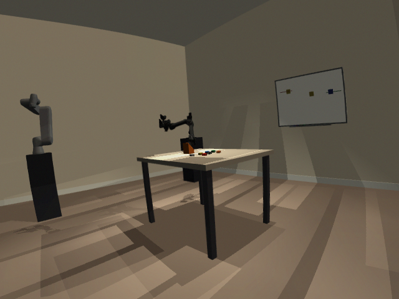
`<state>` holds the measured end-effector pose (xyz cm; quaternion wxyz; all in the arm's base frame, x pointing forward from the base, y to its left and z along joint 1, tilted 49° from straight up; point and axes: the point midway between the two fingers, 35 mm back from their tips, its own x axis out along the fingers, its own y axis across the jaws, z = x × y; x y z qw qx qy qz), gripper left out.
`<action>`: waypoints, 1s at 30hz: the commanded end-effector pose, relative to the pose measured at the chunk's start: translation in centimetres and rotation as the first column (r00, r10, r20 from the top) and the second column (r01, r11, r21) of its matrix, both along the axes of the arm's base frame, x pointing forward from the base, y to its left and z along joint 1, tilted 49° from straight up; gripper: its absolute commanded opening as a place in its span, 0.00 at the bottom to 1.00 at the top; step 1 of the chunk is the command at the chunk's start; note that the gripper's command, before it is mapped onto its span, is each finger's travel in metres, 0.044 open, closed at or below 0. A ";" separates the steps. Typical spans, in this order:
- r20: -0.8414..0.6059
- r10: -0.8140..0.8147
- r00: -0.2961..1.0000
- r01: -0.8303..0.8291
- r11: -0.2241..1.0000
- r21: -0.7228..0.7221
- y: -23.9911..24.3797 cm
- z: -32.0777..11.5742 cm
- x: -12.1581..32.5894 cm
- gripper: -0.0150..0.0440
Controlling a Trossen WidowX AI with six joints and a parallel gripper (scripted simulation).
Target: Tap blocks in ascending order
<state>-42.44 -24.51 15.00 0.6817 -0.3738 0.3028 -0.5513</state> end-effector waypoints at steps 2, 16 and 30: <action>0.049 0.000 0.999 -0.001 1.000 0.021 -0.9 -0.6 0.4 0.93; 0.510 0.135 0.850 -0.353 0.863 0.361 -18.4 -8.5 17.5 0.93; 0.650 0.068 0.757 -0.641 0.273 0.717 -20.3 -16.5 43.8 0.93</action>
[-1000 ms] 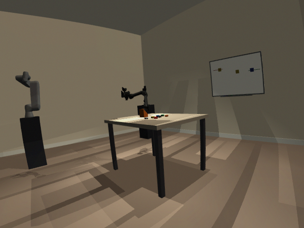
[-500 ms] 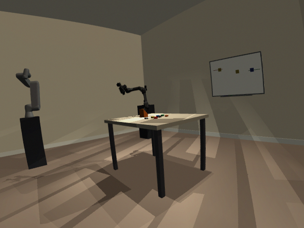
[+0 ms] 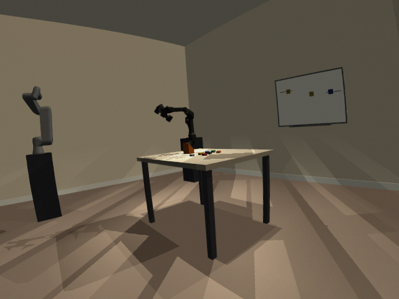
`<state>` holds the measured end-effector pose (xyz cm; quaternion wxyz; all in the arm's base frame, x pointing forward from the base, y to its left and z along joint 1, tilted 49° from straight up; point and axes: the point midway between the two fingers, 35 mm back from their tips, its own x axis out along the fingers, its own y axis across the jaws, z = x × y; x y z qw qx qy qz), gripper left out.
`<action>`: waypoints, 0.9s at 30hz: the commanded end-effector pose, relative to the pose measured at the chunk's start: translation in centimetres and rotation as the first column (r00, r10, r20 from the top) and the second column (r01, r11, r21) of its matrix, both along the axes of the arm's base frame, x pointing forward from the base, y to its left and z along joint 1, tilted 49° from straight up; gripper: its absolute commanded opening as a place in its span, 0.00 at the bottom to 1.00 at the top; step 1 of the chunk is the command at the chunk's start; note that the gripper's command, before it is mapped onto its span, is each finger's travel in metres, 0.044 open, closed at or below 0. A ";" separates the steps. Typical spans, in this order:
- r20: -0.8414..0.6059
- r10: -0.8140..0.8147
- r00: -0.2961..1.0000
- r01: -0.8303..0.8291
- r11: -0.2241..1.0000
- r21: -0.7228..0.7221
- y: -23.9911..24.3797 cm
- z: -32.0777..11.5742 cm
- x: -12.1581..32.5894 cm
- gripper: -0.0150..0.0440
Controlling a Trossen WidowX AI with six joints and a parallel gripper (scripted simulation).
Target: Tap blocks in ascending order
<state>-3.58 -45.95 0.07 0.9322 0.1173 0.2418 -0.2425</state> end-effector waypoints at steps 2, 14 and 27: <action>-0.024 0.167 0.986 -0.157 0.959 0.237 2.6 -2.5 8.6 0.93; -0.109 0.708 0.698 -0.377 0.492 0.785 19.3 -5.2 24.7 0.93; -0.118 0.826 0.551 -0.335 0.349 0.875 24.2 -4.8 26.2 0.93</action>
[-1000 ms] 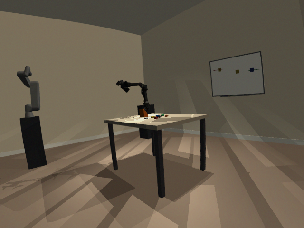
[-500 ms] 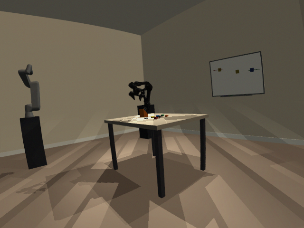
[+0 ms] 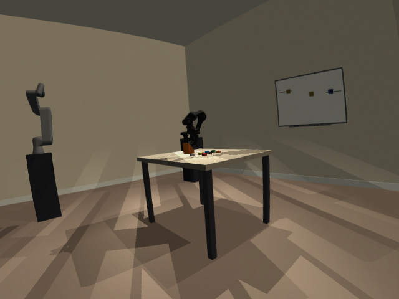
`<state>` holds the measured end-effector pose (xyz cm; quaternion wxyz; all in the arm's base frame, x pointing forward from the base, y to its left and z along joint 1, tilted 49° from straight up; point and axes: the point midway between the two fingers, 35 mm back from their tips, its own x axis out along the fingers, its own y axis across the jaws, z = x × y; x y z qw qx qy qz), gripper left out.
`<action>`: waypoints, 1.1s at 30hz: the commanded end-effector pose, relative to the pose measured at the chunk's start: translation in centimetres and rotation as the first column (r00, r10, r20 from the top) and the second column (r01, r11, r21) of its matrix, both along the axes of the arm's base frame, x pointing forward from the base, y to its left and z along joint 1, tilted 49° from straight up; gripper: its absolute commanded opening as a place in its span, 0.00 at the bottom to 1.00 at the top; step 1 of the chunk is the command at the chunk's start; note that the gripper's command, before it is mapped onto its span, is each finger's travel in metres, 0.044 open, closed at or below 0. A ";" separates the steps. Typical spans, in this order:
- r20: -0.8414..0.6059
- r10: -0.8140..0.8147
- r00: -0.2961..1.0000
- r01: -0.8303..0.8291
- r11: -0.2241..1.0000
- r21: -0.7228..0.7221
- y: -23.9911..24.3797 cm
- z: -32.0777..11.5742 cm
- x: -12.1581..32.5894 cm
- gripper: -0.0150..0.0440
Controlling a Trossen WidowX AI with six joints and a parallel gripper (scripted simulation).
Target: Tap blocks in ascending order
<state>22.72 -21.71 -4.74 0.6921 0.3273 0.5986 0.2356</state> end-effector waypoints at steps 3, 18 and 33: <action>-0.008 0.001 1.000 -0.001 1.000 0.002 0.0 0.0 -0.1 0.93; -0.010 0.000 1.000 0.000 1.000 0.004 2.8 3.6 0.1 0.93; -0.011 0.001 1.000 -0.001 1.000 0.010 8.0 8.3 -0.8 0.93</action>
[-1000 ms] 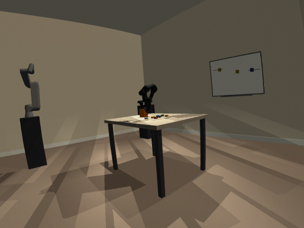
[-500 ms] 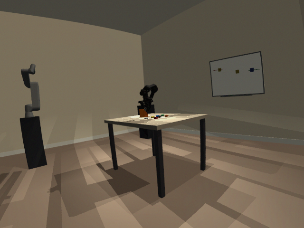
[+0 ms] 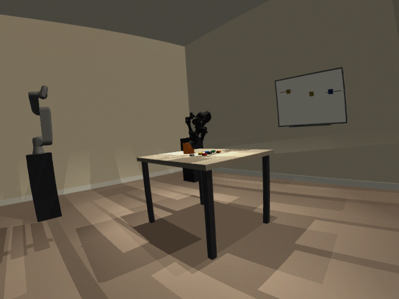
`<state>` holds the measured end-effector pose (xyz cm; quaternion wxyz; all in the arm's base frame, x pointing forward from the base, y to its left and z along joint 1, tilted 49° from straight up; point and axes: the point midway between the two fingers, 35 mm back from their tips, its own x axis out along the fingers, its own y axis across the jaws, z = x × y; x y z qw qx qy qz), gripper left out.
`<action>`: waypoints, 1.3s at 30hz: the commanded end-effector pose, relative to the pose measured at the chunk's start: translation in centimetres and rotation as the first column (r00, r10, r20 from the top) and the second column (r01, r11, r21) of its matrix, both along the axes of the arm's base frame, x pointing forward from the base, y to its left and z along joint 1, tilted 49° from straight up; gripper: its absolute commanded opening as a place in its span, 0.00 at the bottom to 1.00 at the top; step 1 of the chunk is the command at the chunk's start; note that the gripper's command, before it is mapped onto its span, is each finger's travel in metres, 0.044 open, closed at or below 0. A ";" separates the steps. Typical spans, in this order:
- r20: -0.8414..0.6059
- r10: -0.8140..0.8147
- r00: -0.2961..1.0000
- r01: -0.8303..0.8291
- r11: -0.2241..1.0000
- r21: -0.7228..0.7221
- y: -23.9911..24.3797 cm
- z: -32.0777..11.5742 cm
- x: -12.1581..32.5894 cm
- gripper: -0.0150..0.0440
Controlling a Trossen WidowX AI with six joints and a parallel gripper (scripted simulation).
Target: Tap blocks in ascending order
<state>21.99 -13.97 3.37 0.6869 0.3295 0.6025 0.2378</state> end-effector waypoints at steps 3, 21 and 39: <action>0.000 -0.004 1.000 0.004 1.000 0.003 0.2 0.2 -0.1 0.93; 0.003 -0.004 1.000 0.004 1.000 0.007 3.7 5.3 5.4 0.93; 0.003 -0.004 1.000 0.004 1.000 0.007 3.7 5.3 5.4 0.93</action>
